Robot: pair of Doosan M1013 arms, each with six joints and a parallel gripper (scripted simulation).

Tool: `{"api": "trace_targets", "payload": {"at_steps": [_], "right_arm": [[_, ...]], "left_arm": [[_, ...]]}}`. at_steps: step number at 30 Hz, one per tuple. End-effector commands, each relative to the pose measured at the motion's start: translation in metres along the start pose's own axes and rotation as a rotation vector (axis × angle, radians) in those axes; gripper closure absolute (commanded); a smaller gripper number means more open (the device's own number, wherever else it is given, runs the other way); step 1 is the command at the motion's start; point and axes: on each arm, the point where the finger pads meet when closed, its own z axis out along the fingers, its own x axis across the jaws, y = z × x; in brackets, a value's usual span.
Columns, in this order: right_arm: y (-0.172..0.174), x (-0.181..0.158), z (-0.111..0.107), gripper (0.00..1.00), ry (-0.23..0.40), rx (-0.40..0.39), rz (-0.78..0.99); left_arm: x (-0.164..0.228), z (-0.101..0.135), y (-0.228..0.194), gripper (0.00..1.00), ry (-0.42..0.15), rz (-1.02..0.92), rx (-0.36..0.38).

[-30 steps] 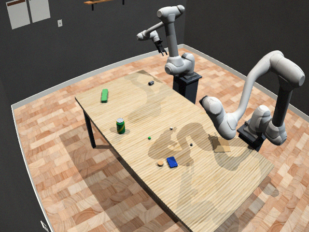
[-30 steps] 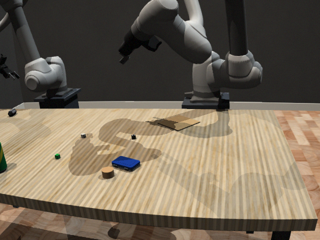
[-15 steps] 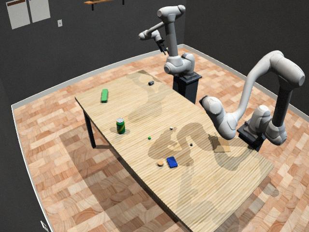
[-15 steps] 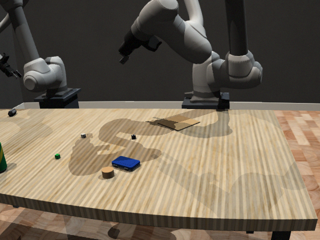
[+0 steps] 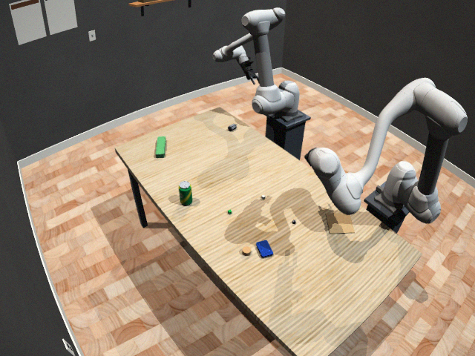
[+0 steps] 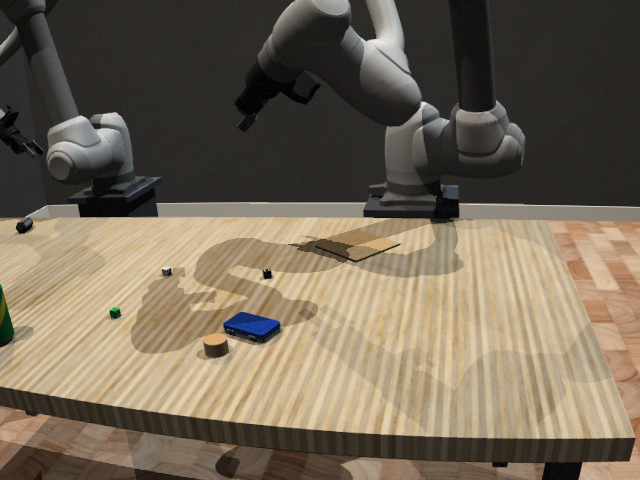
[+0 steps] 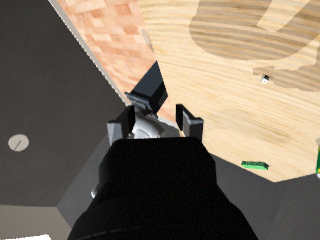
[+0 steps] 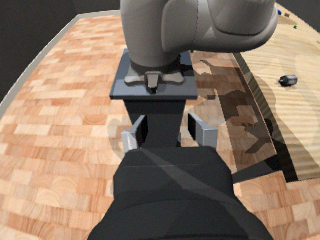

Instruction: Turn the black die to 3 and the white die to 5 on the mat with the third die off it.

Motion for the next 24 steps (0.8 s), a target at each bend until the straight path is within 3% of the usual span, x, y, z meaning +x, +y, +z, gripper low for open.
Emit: {"api": "trace_targets", "payload": {"at_steps": [1,11,13,19,24], "right_arm": [[0.001,-0.002,0.000,0.00,-0.003,-0.007,-0.002],[0.001,-0.002,0.000,0.00,-0.003,-0.007,-0.002],[0.001,-0.002,0.000,0.00,-0.003,-0.007,-0.002],[0.001,-0.002,0.000,0.00,-0.003,-0.007,-0.002],[0.001,-0.002,0.000,0.00,-0.003,-0.007,-0.002]], "left_arm": [[0.016,0.002,0.000,0.00,0.013,0.021,0.041],[0.086,0.003,0.000,0.00,0.072,0.115,0.224],[0.086,0.003,0.000,0.00,0.072,0.115,0.224],[0.146,0.003,0.005,0.00,0.121,0.204,0.373],[0.180,0.003,0.010,0.00,0.149,0.259,0.456]]}}
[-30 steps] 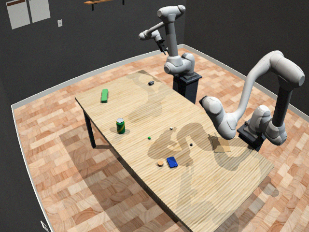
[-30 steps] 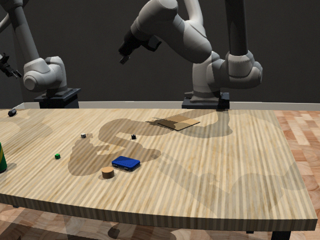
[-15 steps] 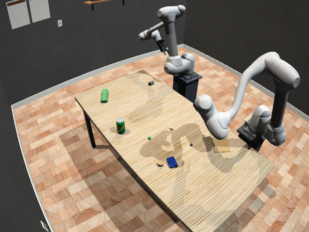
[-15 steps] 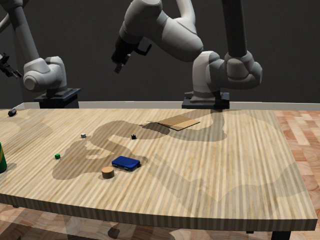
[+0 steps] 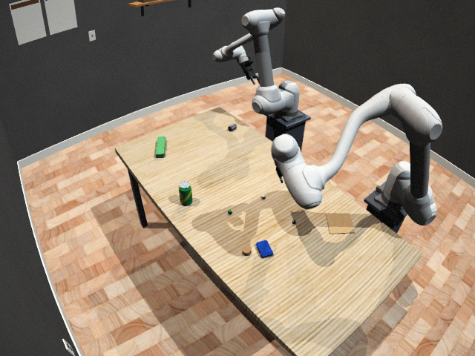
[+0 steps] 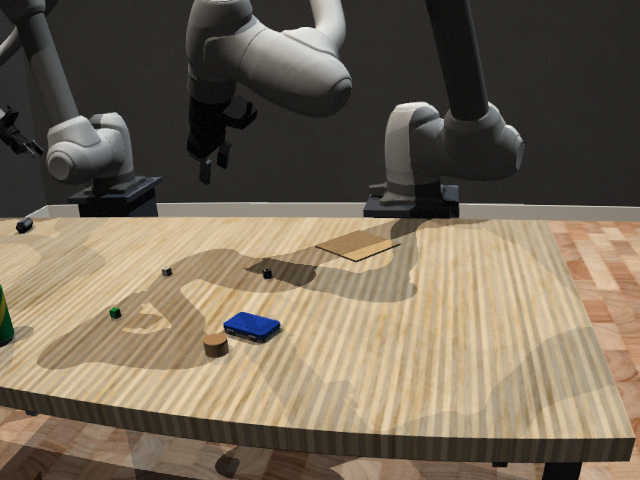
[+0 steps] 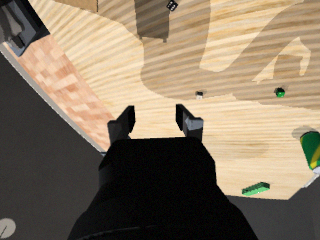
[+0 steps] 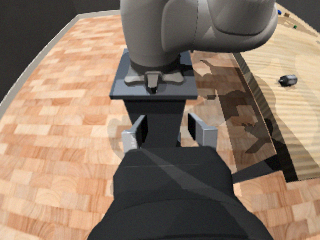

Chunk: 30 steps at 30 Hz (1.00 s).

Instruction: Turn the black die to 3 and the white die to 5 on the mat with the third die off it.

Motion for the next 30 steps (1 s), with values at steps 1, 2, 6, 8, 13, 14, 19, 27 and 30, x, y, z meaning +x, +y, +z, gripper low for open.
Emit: {"api": "trace_targets", "payload": {"at_steps": [1,2,6,8,13,14,19,27,30], "right_arm": [[0.001,-0.002,0.000,0.00,-0.003,-0.007,-0.002],[0.001,-0.002,0.000,0.00,-0.003,-0.007,-0.002],[0.001,-0.002,0.000,0.00,-0.003,-0.007,-0.002],[0.001,-0.002,0.000,0.00,-0.003,-0.007,-0.002],[0.001,-0.002,0.000,0.00,-0.003,-0.007,-0.002],[0.001,-0.002,0.000,0.00,-0.003,-0.007,-0.002],[0.001,-0.002,0.000,0.00,-0.003,-0.007,-0.002],[0.001,-0.002,0.000,0.00,-0.003,-0.007,-0.002],[0.001,-0.002,0.000,0.00,-0.003,-0.007,-0.002]], "left_arm": [[0.036,0.005,0.000,0.00,0.029,0.056,0.084],[0.047,0.006,0.000,0.00,0.039,0.075,0.111],[0.059,0.006,0.000,0.00,0.049,0.094,0.138],[0.082,0.008,0.002,0.00,0.069,0.133,0.190],[0.127,0.010,0.007,0.00,0.108,0.209,0.291],[0.137,0.011,0.009,0.00,0.117,0.228,0.314],[0.176,0.012,0.017,0.00,0.152,0.299,0.401],[0.222,0.013,0.032,0.00,0.194,0.385,0.501],[0.238,0.014,0.038,0.00,0.209,0.416,0.536]]}}
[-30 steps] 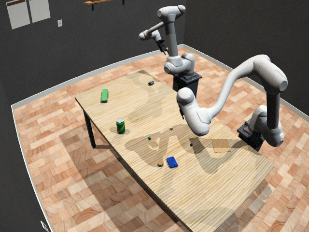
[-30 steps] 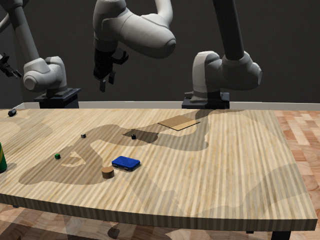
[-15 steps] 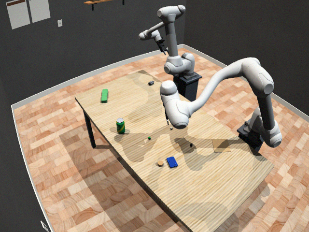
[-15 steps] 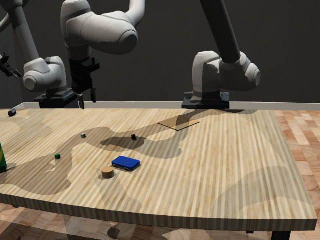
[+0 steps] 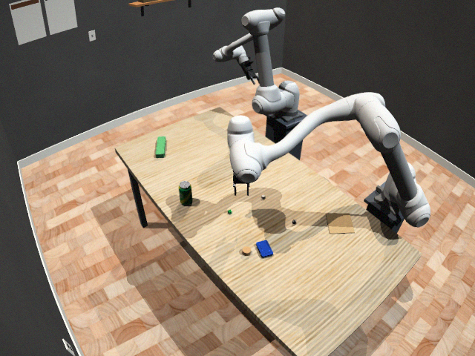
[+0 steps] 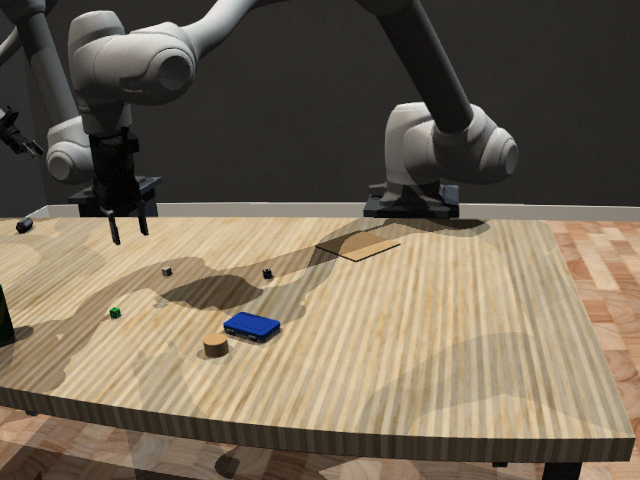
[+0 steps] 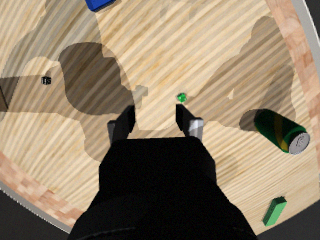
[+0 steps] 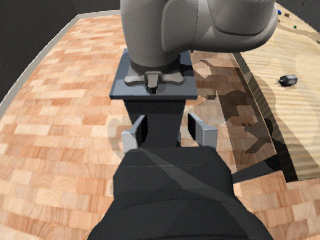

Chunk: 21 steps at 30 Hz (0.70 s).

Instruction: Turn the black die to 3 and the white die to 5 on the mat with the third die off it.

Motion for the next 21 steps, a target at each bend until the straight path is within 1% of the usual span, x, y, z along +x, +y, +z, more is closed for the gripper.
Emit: {"api": "trace_targets", "payload": {"at_steps": [1,8,21], "right_arm": [[0.001,-0.002,0.000,0.00,-0.003,-0.007,-0.002],[0.001,-0.002,0.000,0.00,-0.003,-0.007,-0.002],[0.001,-0.002,0.000,0.00,-0.003,-0.007,-0.002]], "left_arm": [[0.027,0.004,0.002,0.00,0.024,0.048,0.052],[0.046,0.005,0.003,0.00,0.042,0.082,0.091],[0.048,0.005,0.003,0.00,0.044,0.086,0.096]]}}
